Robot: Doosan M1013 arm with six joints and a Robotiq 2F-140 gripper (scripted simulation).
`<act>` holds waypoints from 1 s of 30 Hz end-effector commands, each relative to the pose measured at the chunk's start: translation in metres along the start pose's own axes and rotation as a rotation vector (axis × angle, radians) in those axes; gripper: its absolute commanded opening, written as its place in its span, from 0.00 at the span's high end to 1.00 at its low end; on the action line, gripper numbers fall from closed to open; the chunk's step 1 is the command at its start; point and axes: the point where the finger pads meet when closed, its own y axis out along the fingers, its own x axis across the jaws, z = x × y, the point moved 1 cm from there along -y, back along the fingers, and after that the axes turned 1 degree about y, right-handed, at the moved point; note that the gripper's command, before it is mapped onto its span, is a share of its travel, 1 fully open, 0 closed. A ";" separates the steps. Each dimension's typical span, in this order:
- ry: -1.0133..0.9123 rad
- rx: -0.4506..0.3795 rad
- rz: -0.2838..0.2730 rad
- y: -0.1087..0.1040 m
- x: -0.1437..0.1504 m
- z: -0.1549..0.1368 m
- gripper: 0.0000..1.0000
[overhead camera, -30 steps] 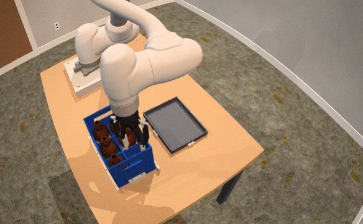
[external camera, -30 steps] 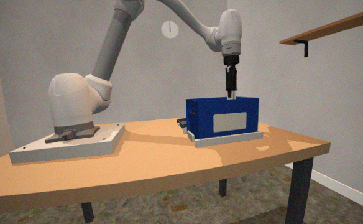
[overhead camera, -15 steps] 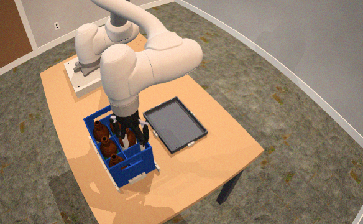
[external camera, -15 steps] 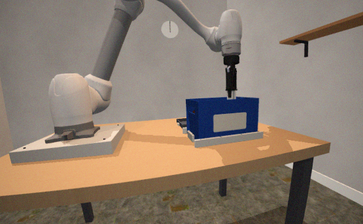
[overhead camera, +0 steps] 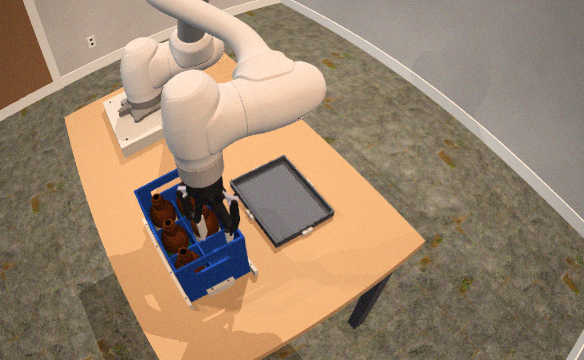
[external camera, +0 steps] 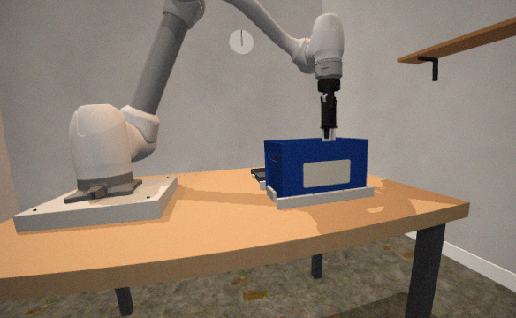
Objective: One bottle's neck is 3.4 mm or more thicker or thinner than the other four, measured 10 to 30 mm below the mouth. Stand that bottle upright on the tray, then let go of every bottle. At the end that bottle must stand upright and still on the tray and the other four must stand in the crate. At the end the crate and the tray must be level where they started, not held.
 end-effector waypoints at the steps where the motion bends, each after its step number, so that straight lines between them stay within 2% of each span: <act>1: 0.000 0.000 0.000 -0.001 0.000 0.000 0.62; 10: 0.000 0.000 0.000 -0.013 0.000 0.000 0.62; 23: 0.000 0.000 0.000 -0.055 0.000 0.000 0.62; 25: 0.000 0.000 0.000 -0.055 0.000 0.000 0.62; 30: 0.000 0.000 0.000 -0.070 0.000 0.000 0.62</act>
